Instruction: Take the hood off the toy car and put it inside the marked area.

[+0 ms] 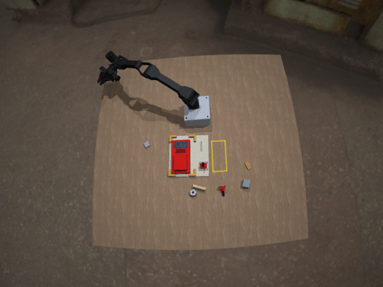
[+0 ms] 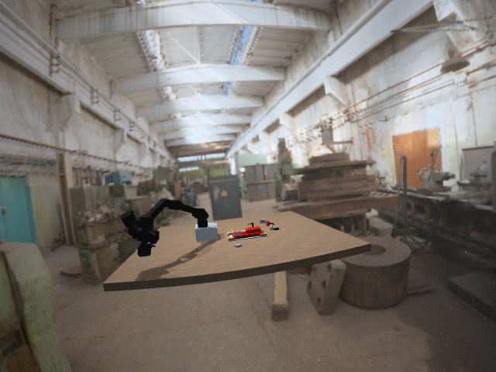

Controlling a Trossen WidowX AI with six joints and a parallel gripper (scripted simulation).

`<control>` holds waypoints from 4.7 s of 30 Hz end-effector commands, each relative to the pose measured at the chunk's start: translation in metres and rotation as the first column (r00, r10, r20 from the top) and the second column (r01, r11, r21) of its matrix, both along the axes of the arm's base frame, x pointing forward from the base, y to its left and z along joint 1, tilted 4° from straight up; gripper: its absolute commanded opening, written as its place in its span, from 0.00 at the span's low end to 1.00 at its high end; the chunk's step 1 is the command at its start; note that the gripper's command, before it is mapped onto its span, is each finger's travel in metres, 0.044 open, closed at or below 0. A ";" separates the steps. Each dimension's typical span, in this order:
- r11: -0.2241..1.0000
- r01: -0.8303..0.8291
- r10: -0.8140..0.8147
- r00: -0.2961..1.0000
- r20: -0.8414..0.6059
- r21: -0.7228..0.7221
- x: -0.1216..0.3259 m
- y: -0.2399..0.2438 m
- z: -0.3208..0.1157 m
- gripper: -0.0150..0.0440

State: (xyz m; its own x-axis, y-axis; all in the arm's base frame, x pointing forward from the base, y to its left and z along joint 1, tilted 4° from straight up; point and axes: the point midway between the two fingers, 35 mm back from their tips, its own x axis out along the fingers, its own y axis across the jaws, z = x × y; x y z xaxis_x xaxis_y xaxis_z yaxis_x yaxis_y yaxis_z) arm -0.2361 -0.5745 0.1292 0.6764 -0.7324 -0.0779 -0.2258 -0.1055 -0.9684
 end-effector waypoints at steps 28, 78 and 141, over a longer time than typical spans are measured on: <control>0.753 -0.112 -0.108 0.951 0.290 0.649 0.255 -0.035 -0.008 1.00; -0.143 0.390 -0.264 0.871 -0.415 0.910 0.603 0.351 -0.046 1.00; -0.100 0.608 -0.309 0.734 -0.605 0.788 0.571 0.472 -0.072 1.00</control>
